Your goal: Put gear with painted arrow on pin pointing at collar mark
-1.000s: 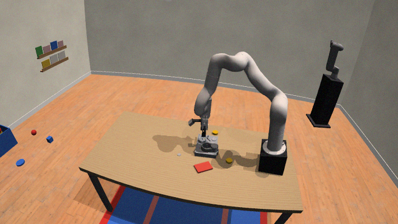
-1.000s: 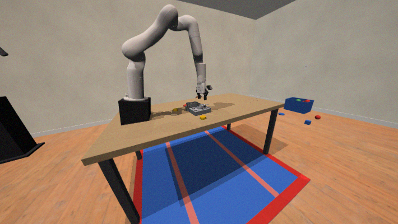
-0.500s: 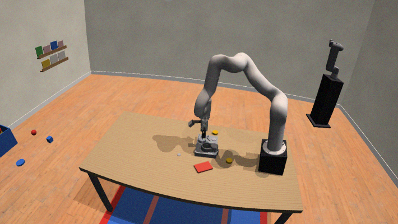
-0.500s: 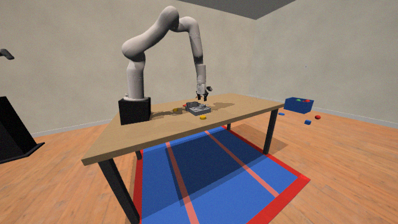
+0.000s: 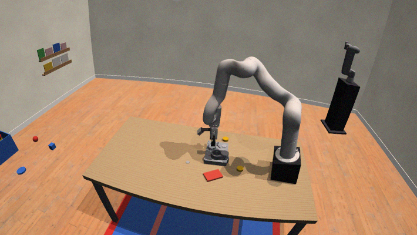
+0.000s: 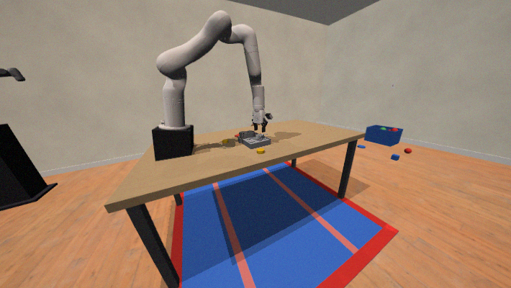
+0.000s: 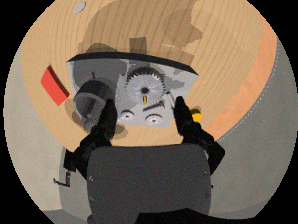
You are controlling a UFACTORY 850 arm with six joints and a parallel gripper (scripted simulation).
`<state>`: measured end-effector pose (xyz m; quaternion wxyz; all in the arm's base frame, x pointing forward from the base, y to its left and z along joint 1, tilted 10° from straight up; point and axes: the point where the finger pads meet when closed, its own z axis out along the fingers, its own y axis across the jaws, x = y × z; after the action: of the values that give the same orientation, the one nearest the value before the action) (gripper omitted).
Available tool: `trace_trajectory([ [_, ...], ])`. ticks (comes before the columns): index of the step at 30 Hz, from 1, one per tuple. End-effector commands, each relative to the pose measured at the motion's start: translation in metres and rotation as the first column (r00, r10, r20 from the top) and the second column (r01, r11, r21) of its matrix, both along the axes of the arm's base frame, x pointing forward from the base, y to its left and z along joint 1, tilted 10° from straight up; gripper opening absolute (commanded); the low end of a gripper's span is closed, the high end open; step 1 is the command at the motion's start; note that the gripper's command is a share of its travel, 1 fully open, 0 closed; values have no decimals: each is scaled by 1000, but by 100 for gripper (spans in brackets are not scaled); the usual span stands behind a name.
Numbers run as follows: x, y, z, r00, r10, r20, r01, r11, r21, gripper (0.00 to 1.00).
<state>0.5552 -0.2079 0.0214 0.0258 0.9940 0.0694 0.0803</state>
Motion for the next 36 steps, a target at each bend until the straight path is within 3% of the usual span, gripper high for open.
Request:
trace_trajectory([
  [1, 2, -1, -6, 1000, 0, 2, 0, 1000, 0, 93],
  [36, 3, -1, -13, 1000, 0, 2, 0, 1000, 0, 93],
])
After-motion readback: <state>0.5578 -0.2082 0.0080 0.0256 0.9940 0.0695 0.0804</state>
